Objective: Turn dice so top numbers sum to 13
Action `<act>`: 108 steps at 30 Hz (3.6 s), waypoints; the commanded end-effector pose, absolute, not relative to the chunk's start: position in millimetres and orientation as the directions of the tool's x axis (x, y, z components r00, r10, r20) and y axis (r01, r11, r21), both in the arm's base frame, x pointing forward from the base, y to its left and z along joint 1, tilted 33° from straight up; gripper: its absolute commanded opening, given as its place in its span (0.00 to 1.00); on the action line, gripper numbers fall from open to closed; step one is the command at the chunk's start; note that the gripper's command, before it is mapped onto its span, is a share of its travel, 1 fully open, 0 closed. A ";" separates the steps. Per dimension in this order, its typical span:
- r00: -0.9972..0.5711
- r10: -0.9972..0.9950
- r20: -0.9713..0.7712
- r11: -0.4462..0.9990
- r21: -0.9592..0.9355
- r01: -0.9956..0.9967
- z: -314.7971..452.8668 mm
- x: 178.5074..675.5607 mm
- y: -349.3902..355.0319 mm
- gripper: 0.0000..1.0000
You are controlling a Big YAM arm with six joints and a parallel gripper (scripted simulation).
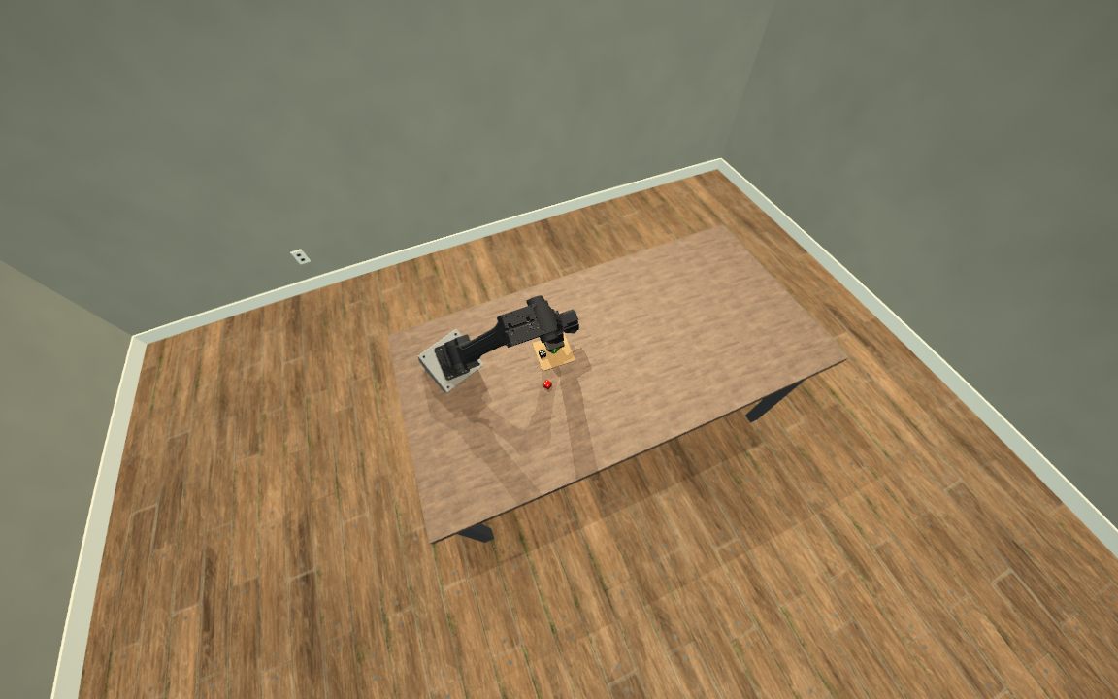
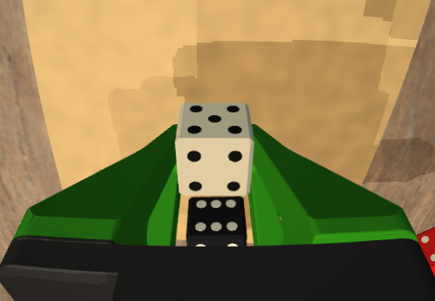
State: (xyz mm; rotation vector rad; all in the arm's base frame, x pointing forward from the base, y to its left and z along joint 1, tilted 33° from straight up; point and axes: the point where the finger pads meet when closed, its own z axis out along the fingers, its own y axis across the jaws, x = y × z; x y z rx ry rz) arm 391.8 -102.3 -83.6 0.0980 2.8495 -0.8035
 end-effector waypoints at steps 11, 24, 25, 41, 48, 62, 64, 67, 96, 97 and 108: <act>-0.982 0.012 -0.189 0.853 -0.511 0.109 -88.3 396.6 -105.5 0.36; -0.982 0.012 -0.189 0.853 -0.511 0.109 -88.3 396.6 -105.5 0.39; -0.982 0.012 -0.189 0.853 -0.511 0.108 -88.3 396.5 -105.4 0.39; -0.979 0.002 -0.205 0.854 -0.509 0.109 -41.2 390.1 -72.0 0.39; -0.973 0.003 -0.232 0.856 -0.502 0.123 -4.2 398.1 -52.1 0.39; -0.976 0.020 -0.216 0.854 -0.504 0.130 0.3 388.9 -53.4 1.00; -0.976 0.020 -0.216 0.854 -0.504 0.130 0.3 388.9 -53.4 1.00; -0.976 0.020 -0.216 0.854 -0.504 0.130 0.3 388.9 -53.4 1.00; -0.950 -0.312 0.001 0.797 -0.544 -0.263 30.4 322.1 -148.9 1.00; -0.944 -0.328 0.013 0.790 -0.545 -0.282 31.8 318.3 -152.7 1.00; -0.892 -0.441 0.100 0.724 -0.547 -0.419 40.8 289.3 -178.9 1.00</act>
